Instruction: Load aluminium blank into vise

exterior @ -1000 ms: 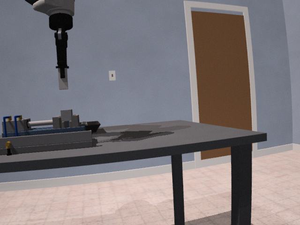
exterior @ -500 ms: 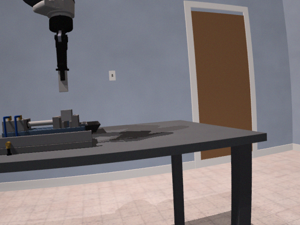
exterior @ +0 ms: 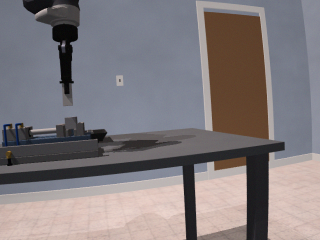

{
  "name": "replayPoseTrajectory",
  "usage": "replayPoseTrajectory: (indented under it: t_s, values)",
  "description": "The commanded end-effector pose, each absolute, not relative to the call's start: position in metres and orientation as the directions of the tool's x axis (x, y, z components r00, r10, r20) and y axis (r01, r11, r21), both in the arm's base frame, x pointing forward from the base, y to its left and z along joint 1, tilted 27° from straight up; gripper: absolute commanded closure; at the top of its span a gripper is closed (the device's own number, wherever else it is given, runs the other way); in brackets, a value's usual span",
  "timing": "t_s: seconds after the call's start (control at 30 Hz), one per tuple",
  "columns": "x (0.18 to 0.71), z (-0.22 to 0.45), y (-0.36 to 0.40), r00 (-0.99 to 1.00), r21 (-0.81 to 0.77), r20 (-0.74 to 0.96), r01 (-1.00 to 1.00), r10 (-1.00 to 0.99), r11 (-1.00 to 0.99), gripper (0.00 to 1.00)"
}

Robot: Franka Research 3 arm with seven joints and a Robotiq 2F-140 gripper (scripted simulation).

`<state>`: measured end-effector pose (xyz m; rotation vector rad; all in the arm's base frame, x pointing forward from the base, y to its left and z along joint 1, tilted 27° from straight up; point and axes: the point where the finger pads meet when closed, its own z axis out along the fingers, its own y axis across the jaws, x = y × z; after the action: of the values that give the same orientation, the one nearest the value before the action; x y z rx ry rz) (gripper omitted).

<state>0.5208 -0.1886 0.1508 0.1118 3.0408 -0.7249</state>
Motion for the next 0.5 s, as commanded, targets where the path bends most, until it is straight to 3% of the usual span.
replayPoseTrajectory:
  t_s: [0.0,0.47]
  values:
    - [0.523,0.145,-0.192,-0.998,-0.451,-0.035,0.069,0.059,0.890,1.00]
    - [0.523,0.129,-0.200,-0.998,-0.451,-0.035,0.069,0.059,0.890,1.00]
